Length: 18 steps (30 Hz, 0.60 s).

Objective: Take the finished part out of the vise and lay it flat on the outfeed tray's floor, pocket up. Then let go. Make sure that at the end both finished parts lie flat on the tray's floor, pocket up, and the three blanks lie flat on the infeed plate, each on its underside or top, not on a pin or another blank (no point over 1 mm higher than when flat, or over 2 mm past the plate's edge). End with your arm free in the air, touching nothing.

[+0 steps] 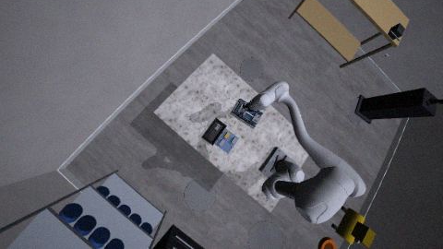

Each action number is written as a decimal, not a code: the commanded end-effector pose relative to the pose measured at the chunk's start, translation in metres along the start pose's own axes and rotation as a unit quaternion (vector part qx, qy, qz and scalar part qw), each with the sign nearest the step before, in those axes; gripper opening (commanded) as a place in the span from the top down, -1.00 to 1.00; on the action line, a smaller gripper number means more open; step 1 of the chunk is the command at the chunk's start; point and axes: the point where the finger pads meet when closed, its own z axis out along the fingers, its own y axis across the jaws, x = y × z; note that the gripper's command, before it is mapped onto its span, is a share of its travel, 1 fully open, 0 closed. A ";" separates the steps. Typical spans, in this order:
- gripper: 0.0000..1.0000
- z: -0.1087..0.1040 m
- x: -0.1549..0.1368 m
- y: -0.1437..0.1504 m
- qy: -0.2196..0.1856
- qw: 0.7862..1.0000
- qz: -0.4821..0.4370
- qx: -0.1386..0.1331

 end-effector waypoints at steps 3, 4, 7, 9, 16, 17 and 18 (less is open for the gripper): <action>1.00 0.000 0.026 0.017 0.000 1.000 0.003 0.000; 1.00 0.000 0.026 0.017 0.000 1.000 0.003 0.000; 1.00 0.000 0.063 0.038 0.000 1.000 0.007 0.000; 1.00 0.000 0.087 0.049 0.000 1.000 0.010 0.000; 1.00 -0.001 0.169 0.083 0.000 1.000 0.018 0.000; 1.00 0.000 0.181 0.087 0.000 1.000 0.019 0.000; 1.00 0.000 0.193 0.090 0.000 1.000 0.020 0.000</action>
